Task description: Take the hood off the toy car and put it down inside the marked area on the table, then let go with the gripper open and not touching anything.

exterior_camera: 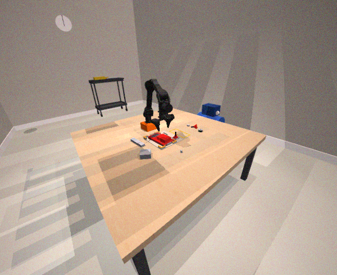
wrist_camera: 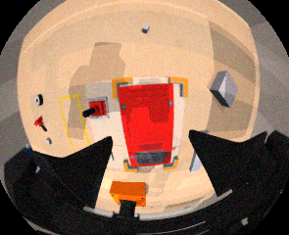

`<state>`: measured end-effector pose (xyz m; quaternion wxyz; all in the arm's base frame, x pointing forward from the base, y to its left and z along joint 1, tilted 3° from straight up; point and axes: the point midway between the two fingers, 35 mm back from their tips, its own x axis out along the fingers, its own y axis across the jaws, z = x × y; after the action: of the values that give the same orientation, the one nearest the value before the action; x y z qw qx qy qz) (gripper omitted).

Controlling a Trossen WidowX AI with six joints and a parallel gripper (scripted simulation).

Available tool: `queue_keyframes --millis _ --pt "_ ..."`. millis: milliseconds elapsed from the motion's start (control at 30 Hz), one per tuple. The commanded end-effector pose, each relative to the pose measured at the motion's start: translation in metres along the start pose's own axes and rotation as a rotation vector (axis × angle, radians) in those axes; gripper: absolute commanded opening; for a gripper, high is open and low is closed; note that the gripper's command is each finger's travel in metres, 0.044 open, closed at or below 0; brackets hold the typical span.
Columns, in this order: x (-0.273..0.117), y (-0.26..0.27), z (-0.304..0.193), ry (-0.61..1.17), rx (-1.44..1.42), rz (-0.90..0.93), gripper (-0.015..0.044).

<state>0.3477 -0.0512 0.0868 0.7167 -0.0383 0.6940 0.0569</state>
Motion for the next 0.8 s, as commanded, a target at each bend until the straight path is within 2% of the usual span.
queue_keyframes --millis 0,767 --pt "0.004 0.0 0.0 0.01 -0.008 0.018 0.044" --pt "0.02 -0.001 0.001 0.01 -0.008 0.018 0.044"
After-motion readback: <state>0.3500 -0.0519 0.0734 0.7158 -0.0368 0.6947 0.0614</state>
